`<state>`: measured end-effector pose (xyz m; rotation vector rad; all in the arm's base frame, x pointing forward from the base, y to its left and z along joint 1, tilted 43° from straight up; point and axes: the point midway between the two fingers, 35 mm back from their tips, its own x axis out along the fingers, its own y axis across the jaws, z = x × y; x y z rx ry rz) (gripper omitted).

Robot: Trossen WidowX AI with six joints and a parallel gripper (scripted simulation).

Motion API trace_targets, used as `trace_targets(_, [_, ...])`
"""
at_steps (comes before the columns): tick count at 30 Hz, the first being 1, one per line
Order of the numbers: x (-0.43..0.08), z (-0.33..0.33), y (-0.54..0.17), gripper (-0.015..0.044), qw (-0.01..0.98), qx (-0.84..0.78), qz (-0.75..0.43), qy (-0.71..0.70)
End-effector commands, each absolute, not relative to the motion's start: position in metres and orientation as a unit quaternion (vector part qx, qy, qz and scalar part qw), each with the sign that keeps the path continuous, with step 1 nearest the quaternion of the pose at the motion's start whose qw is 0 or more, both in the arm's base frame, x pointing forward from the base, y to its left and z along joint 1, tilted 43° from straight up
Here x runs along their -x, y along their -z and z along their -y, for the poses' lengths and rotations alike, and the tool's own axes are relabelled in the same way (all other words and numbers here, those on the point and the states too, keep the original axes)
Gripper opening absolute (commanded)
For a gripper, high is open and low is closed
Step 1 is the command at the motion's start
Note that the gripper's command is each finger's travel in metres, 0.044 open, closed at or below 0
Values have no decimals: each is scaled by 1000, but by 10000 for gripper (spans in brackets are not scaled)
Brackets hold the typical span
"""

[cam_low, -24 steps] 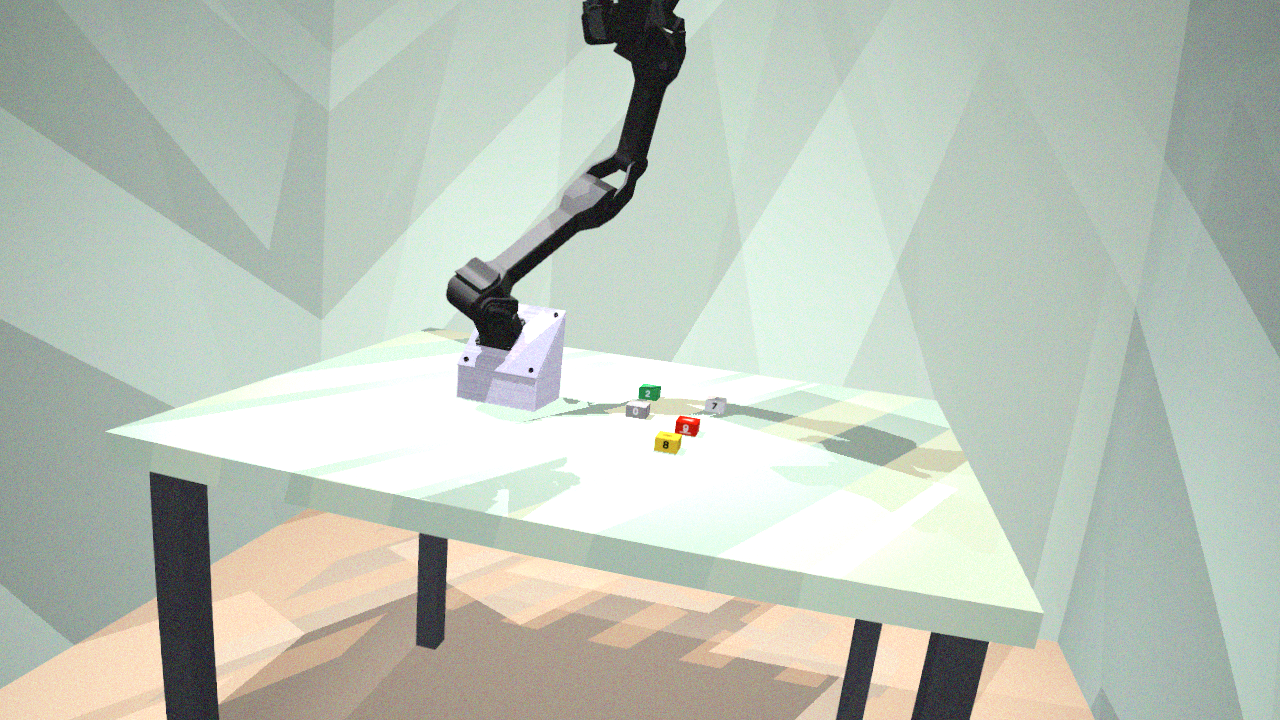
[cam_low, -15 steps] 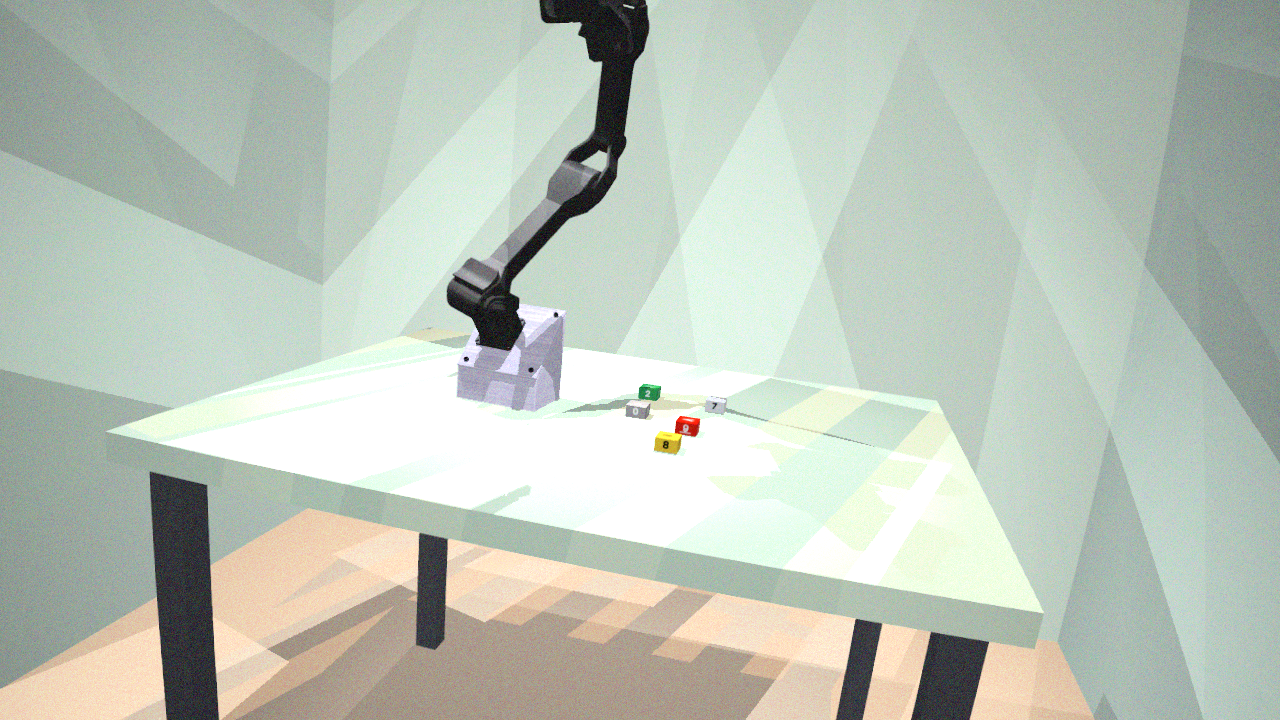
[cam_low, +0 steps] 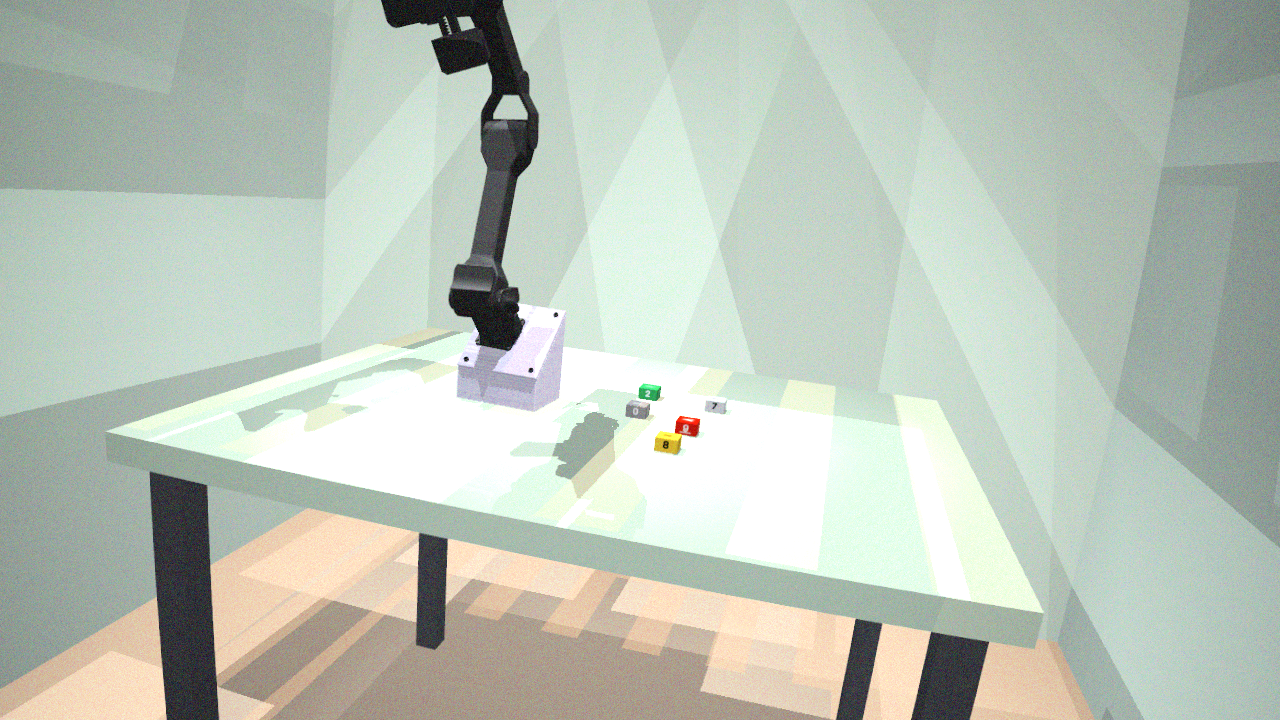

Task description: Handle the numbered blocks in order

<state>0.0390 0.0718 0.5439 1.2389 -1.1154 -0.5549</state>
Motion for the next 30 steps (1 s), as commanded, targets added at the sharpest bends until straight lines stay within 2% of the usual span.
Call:
trace_targets(1, [-35, -1, -538, 400, 630, -573, 427, 302])
trace_targets(8, [-62, 92, -507, 400, 646, -591, 289, 385])
trace_targets(16, [-134, 160, -442, 400, 690, -554, 77, 459])
trace_targets(23, [-206, 175, -369, 400, 735, -458, -131, 483])
trace_targets(30, [-269, 153, -288, 400, 766, -298, -337, 459])
